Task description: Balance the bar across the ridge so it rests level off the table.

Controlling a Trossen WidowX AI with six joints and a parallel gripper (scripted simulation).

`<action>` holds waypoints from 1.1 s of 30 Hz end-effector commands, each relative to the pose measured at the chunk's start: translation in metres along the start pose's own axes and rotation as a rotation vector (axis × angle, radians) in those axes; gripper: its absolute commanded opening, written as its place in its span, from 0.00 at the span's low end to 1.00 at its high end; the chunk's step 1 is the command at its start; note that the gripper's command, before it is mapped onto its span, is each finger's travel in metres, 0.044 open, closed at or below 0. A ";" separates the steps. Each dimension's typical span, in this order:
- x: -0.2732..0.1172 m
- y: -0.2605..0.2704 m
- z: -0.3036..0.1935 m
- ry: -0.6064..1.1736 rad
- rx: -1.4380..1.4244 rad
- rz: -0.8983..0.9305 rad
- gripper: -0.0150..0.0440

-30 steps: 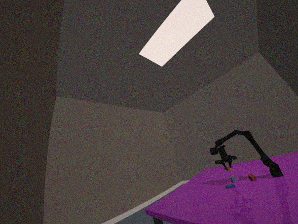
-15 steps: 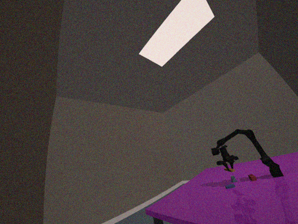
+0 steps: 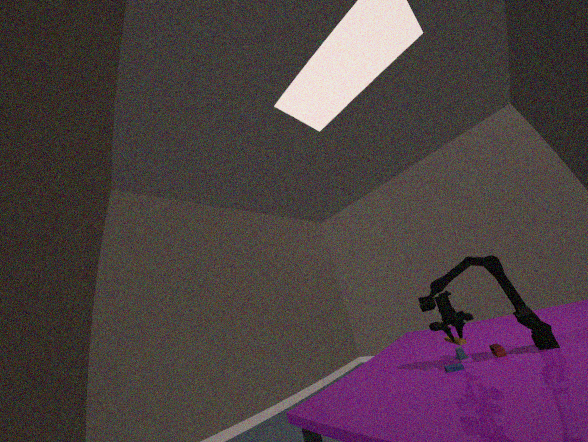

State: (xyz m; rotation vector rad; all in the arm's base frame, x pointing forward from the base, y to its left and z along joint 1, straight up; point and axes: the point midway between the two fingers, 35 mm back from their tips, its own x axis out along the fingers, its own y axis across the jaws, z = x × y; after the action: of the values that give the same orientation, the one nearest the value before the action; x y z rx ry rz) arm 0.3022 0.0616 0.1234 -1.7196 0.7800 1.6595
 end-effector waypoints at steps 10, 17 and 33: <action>0.018 0.003 0.001 -0.006 -0.006 0.003 0.25; 0.017 0.003 0.001 -0.006 -0.006 0.003 0.25; 0.017 0.003 0.001 -0.006 -0.006 0.003 0.25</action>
State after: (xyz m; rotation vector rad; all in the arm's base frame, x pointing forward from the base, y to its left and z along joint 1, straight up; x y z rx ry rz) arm 0.3003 0.0601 0.1068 -1.7169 0.7833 1.6642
